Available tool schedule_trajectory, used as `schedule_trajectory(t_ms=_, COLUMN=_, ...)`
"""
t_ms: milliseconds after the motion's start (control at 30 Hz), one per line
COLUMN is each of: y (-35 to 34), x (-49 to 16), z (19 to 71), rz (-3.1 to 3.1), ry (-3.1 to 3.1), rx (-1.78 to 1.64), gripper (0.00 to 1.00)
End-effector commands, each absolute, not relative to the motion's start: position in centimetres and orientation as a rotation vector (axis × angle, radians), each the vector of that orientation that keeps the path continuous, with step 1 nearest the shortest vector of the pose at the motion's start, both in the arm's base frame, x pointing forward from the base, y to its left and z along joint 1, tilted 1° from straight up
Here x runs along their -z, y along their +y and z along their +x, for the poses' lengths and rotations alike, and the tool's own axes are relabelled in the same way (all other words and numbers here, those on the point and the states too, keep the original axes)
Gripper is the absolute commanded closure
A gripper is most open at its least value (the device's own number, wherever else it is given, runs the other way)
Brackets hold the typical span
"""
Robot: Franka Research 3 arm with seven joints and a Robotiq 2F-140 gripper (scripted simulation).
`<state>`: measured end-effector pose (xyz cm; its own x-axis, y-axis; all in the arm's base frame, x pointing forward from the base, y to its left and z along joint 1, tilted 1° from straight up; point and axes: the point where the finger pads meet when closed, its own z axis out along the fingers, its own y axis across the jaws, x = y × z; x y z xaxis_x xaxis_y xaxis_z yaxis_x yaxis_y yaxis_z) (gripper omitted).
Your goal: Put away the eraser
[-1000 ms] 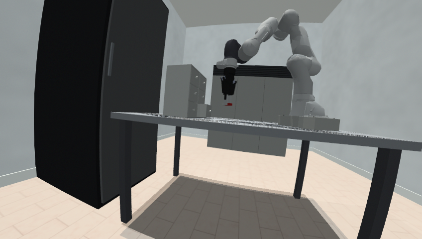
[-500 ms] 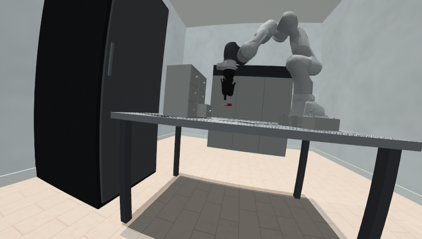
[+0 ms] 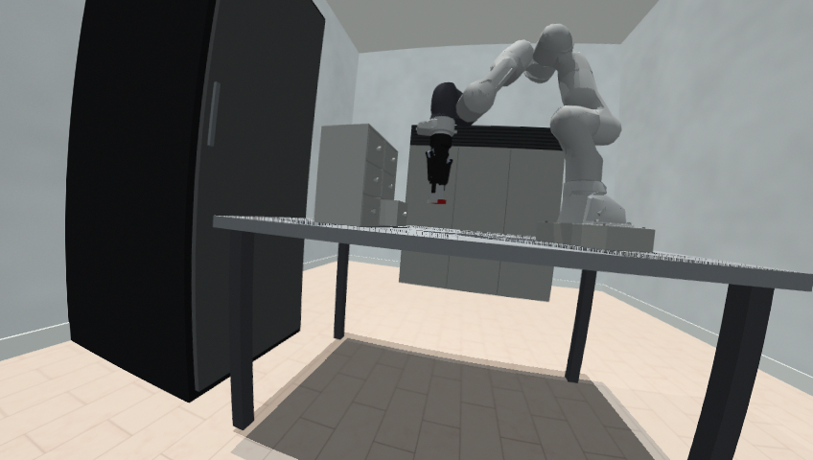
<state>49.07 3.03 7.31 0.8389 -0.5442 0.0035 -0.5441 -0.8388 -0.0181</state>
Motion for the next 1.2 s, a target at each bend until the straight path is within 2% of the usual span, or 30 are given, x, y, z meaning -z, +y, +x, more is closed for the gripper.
schedule_trajectory(t_ms=0, y=1.7, x=-7.3, z=49.2, rz=-3.034, ry=0.75, rx=0.011, gripper=0.89)
schedule_trajectory(t_ms=1167, y=-0.8, x=-7.2, z=49.4, rz=-3.064, ry=0.614, rx=0.014, gripper=0.89)
